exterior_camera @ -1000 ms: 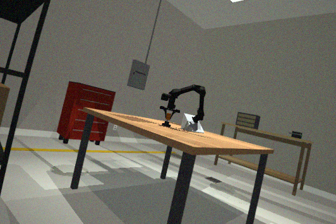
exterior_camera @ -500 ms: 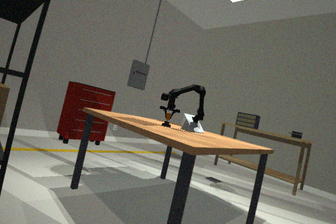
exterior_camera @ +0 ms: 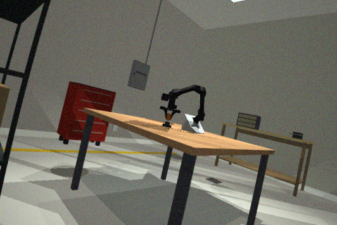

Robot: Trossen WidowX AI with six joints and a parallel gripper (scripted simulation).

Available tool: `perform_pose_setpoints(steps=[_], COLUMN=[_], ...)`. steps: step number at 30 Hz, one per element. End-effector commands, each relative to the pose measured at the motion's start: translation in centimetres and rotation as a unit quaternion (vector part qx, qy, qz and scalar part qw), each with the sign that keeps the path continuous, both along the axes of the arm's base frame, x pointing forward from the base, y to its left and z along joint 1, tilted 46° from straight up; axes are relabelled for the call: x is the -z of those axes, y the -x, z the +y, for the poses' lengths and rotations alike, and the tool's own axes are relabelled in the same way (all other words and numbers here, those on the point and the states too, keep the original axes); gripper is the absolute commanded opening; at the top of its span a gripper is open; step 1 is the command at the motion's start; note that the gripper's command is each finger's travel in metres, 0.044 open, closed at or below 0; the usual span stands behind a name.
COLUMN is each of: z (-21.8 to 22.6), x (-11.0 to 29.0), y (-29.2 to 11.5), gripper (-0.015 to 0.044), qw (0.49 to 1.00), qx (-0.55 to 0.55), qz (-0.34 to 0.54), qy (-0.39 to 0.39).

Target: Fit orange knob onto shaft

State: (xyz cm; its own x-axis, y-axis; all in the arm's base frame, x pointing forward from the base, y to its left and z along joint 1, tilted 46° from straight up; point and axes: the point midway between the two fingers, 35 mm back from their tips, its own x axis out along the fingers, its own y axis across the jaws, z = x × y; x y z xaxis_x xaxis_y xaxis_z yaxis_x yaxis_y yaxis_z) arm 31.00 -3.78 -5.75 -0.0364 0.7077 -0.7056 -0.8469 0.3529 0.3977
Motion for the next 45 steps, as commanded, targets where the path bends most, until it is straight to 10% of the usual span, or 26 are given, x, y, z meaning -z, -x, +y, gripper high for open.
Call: perform_pose_setpoints(steps=[1, 45], z=[-0.08, -0.05], x=[0.08, -0.25], y=[0.1, -0.06], gripper=[0.0, 0.0], qw=[1.0, 1.0], qx=[-0.002, -0.002], qz=[-0.003, -0.003], qy=[0.0, 0.0])
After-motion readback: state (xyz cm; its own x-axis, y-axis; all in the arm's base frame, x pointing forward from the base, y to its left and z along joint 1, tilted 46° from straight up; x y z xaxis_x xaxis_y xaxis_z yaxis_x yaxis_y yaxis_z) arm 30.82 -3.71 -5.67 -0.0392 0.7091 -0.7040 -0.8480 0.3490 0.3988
